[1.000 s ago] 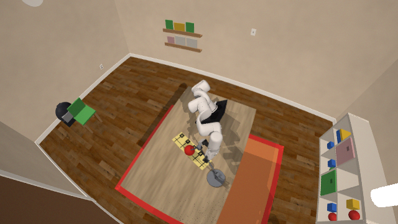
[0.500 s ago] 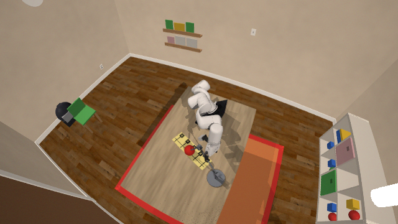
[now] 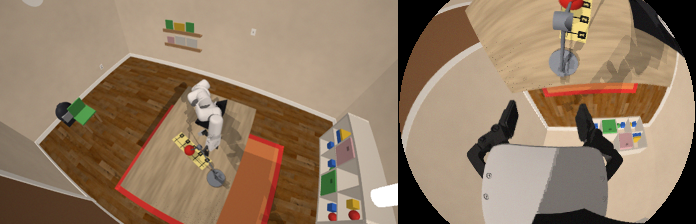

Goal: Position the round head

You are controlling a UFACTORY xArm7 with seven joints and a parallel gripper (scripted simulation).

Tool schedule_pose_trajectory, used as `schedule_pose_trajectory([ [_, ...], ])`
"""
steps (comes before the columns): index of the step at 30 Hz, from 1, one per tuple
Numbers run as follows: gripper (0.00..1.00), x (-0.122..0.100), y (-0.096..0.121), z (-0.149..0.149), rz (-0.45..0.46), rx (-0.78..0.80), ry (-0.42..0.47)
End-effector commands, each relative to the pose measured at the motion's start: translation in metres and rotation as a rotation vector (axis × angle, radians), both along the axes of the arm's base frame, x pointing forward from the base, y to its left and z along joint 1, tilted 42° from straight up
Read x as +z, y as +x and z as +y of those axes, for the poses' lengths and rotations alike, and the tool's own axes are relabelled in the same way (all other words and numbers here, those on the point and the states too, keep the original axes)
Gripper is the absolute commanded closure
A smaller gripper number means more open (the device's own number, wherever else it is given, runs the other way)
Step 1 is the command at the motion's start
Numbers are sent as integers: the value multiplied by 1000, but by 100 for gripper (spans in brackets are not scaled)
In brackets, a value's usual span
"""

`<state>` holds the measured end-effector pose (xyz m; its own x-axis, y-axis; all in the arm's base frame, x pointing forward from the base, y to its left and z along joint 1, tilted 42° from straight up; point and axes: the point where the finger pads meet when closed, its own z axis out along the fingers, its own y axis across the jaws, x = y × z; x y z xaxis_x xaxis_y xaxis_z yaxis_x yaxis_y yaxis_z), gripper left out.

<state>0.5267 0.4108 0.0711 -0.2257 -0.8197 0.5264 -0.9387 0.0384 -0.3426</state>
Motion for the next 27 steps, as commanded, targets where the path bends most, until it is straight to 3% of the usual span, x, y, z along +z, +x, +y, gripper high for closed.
schedule_pose_trajectory([
  [1, 0, 4, 0, 4, 39, -45, -47],
  [17, 0, 2, 0, 2, -3, 2, 4],
  [27, 0, 30, -11, -30, -2, 2, 3],
])
